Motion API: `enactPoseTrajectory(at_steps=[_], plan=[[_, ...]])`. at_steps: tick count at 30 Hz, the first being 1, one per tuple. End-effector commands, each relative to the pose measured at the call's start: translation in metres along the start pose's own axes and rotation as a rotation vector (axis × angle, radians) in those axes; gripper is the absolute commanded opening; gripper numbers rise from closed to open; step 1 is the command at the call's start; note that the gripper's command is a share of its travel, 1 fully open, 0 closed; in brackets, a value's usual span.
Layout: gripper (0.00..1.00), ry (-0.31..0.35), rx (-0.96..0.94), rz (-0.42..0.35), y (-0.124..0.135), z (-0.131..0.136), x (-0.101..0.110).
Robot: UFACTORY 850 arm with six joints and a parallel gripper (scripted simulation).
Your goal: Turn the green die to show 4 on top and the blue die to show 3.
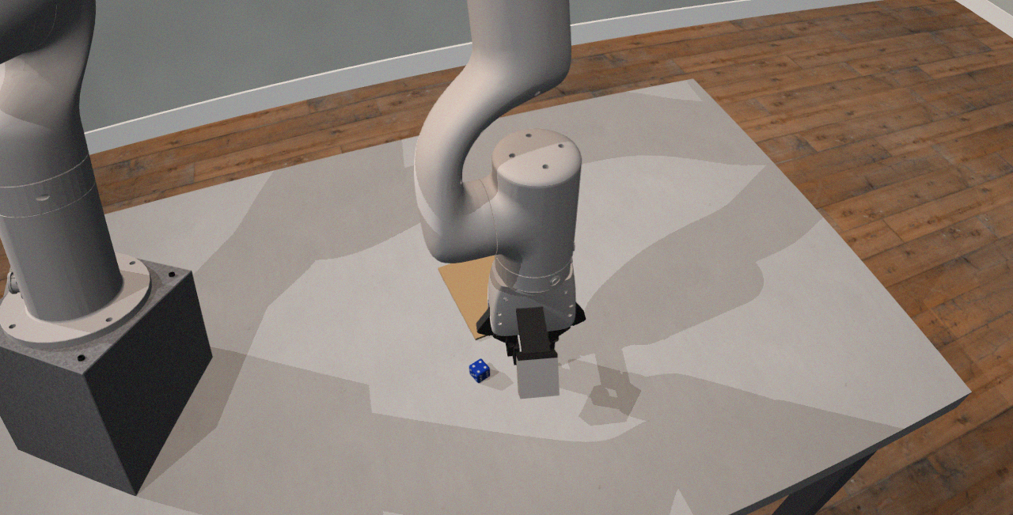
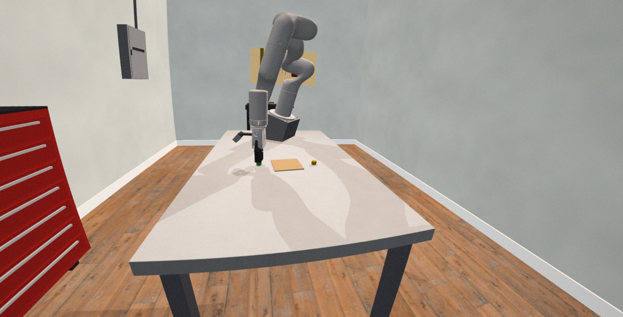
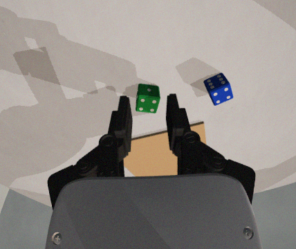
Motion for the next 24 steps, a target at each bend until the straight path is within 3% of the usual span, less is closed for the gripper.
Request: enactPoseTrajectory(at_steps=[1,24], plan=[[0.36,-0.002,0.0,0.0,0.0,-0.001,-0.004],[0.36,-0.002,0.0,0.0,0.0,-0.001,-0.019]])
Point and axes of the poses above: the point where the finger pads meet when closed, its own x axis back along the fingers, its own z axis across the jaws, y = z × x, the point moved 7 cm from there along x, back along the fingers, and after that the axes turned 15 degrees about -x, right-handed, at the moved point
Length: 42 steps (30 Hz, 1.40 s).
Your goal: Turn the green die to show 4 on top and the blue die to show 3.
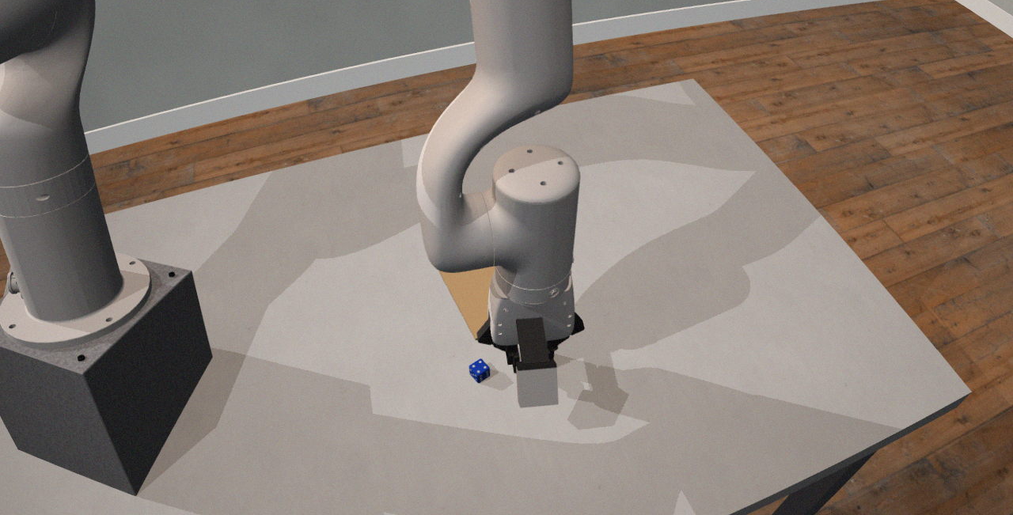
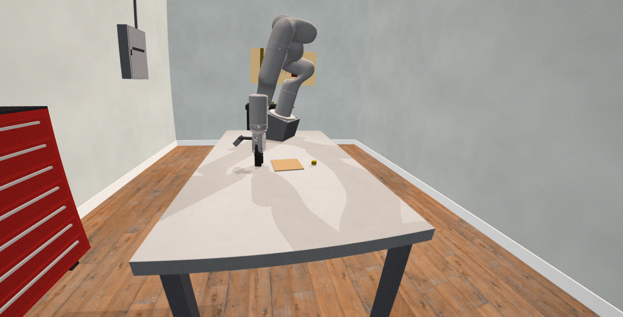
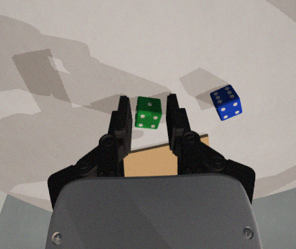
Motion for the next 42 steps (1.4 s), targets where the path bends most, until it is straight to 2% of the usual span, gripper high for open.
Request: enactPoseTrajectory(at_steps=[1,32,33,42], plan=[[0.36,-0.002,0.0,0.0,0.0001,-0.0008,0.0005],[0.36,-0.002,0.0,0.0,0.0001,-0.0008,0.0005],[0.15,-0.002,0.0,0.0,0.0001,-0.0008,0.0005],[0.15,-0.002,0.0,0.0,0.0001,-0.0008,0.0005]])
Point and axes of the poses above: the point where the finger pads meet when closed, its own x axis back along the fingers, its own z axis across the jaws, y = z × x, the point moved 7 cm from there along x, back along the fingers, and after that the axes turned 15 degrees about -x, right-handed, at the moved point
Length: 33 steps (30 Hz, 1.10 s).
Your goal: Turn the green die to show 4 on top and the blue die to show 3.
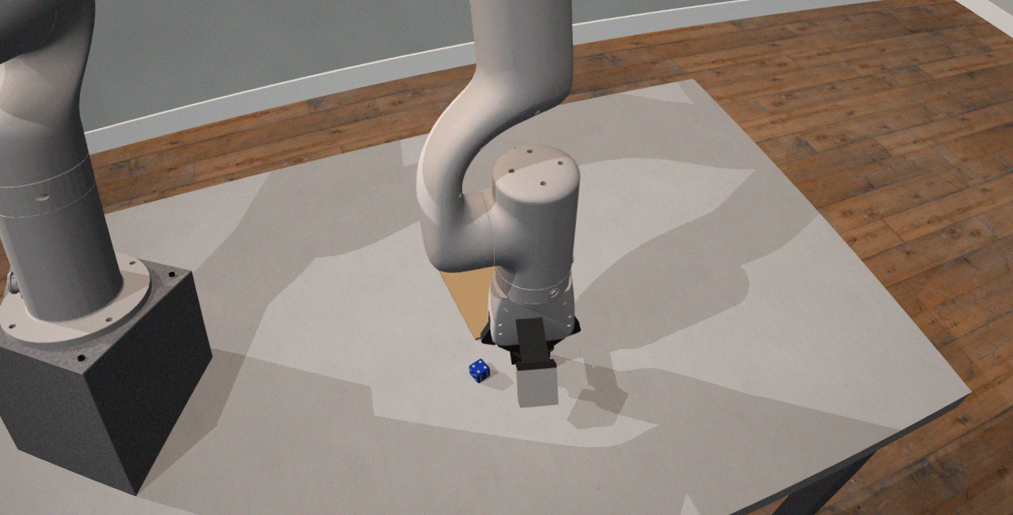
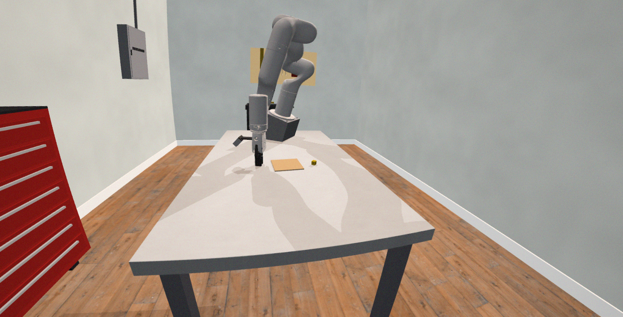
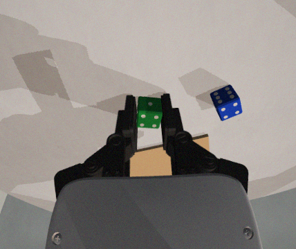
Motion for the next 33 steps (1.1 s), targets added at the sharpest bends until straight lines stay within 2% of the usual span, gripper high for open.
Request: enactPoseTrajectory(at_steps=[1,26,29,33], plan=[[0.15,-0.002,0.0,0.0,0.0,-0.001,0.001],[0.15,-0.002,0.0,0.0,0.0,-0.001,0.001],[0.15,-0.002,0.0,0.0,0.0,-0.001,0.007],[0.15,-0.002,0.0,0.0,0.0,-0.001,0.029]])
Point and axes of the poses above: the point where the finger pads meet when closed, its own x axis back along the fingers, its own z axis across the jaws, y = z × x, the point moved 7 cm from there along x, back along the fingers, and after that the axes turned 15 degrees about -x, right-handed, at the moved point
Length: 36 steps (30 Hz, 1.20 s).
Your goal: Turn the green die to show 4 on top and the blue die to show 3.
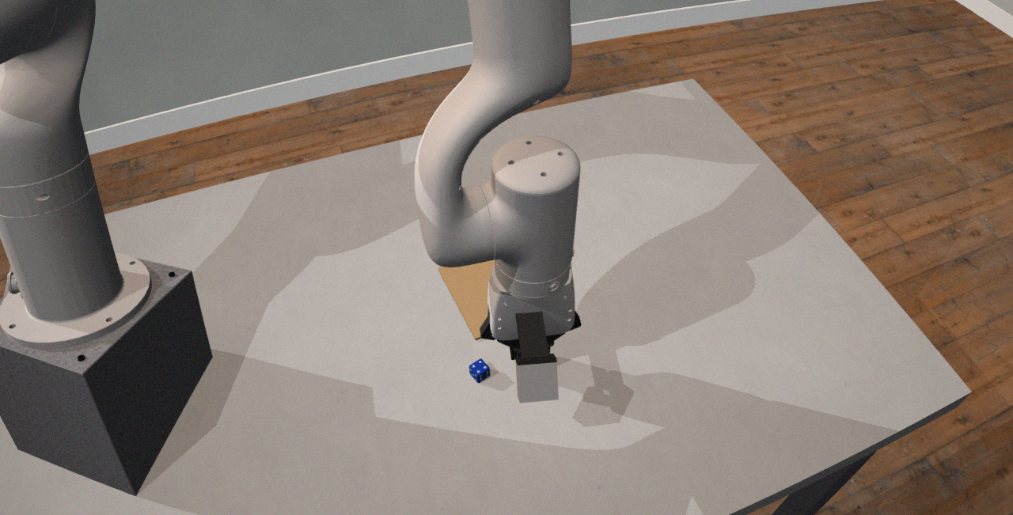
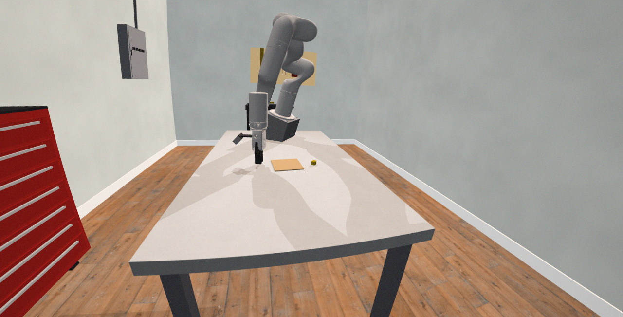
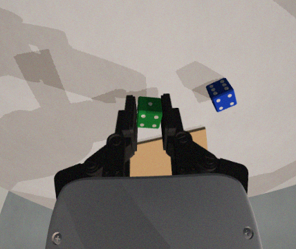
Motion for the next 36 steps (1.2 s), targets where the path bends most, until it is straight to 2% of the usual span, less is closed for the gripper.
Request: enactPoseTrajectory(at_steps=[1,6,8,13,26,27,29,30,31,33,34,35,36], plan=[[0.15,-0.001,0.0,0.0,0.0,-0.001,0.025],[0.15,-0.001,0.0,0.0,0.0,-0.001,0.062],[0.15,-0.001,0.0,0.0,0.0,-0.001,0.062],[0.15,-0.001,0.0,0.0,0.0,-0.001,0.086],[0.15,-0.001,0.002,0.0,0.002,-0.001,0.09],[0.15,-0.001,0.013,0.001,0.011,0.0,0.09],[0.15,-0.001,0.068,0.002,0.055,0.007,0.091],[0.15,-0.001,0.068,0.002,0.055,0.007,0.091],[0.15,-0.002,0.103,0.002,0.083,0.013,0.091],[0.15,-0.002,0.103,0.002,0.083,0.013,0.091],[0.15,-0.002,0.135,0.001,0.108,0.02,0.092],[0.15,-0.002,0.135,0.001,0.108,0.02,0.092],[0.15,-0.003,0.157,0.0,0.126,0.025,0.093]])
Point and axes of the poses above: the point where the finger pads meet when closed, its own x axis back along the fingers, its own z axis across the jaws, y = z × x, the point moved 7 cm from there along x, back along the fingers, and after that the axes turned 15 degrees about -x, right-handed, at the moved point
